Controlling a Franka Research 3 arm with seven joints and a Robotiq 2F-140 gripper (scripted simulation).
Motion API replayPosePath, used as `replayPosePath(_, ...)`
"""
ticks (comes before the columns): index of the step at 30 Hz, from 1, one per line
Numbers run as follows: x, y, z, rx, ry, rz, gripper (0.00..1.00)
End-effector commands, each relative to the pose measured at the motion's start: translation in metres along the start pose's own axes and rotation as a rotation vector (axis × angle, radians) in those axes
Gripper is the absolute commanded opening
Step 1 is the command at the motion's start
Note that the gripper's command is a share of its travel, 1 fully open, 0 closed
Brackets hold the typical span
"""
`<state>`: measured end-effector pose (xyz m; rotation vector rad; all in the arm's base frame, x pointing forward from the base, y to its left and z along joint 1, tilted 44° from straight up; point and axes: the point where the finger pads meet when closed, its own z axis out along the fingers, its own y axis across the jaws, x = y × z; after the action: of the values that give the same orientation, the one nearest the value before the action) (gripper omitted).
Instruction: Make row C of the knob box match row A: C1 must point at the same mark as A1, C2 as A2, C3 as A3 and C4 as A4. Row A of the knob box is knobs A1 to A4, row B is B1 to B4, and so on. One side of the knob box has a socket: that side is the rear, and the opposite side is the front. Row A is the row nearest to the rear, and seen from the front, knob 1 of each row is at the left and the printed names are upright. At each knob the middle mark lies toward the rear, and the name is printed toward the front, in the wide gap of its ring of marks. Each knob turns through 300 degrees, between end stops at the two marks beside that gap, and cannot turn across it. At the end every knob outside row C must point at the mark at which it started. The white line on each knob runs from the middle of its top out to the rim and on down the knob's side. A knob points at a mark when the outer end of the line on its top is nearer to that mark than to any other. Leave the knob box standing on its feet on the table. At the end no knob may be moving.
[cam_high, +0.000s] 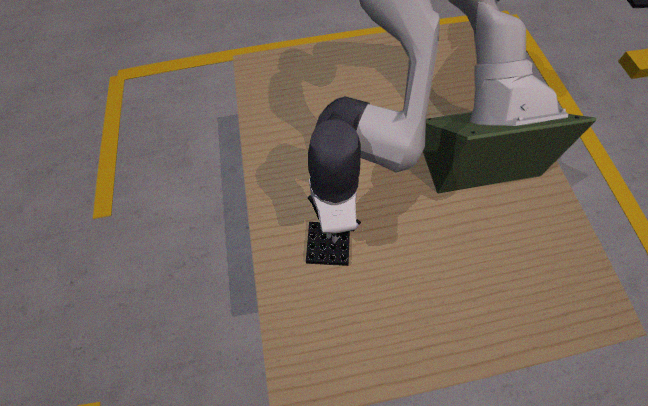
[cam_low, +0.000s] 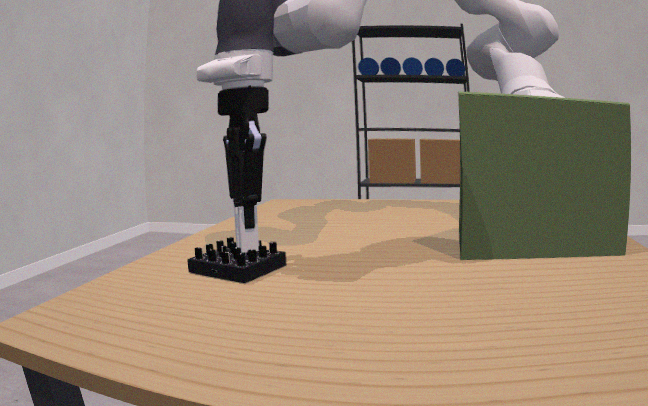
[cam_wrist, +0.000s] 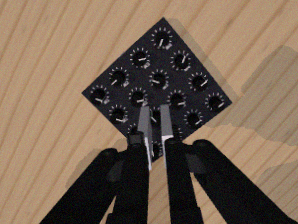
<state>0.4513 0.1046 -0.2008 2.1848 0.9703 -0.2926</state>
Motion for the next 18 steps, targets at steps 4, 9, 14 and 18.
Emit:
replayPosePath(4, 0.0005, 0.0004, 0.0004, 0.0, -0.002, -0.209, 0.05)
replayPosePath(9, 0.0005, 0.0004, 0.0004, 0.0, -0.002, -0.296, 0.05)
replayPosePath(14, 0.0005, 0.0004, 0.0004, 0.001, -0.002, -0.349, 0.05)
replayPosePath(18, 0.0005, 0.0004, 0.0004, 0.001, -0.002, -0.424, 0.05)
